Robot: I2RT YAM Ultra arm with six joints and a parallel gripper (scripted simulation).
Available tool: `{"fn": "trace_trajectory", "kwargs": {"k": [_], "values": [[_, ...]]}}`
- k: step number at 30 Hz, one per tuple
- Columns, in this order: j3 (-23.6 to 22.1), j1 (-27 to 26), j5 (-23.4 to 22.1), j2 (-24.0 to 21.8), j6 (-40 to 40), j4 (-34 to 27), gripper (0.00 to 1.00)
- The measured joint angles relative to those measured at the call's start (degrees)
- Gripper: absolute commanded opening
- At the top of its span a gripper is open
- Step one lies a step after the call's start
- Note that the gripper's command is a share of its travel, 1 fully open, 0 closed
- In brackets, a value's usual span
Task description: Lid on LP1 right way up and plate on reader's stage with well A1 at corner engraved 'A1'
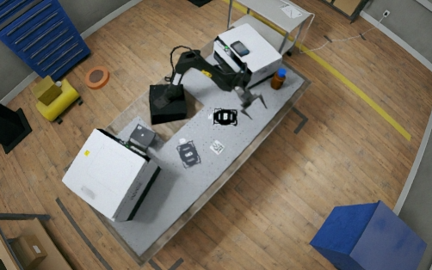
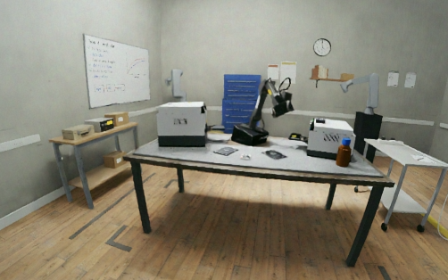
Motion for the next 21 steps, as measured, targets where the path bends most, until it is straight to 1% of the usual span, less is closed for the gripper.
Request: {"fn": "trace_trajectory", "kwargs": {"k": [8, 21], "values": [[1.4, 2.8, -2.5, -0.9, -7.6, -4.8, 1.00], [3.1, 6.4, -5.9, -1.0, -18.6, -12.7, 1.00]]}}
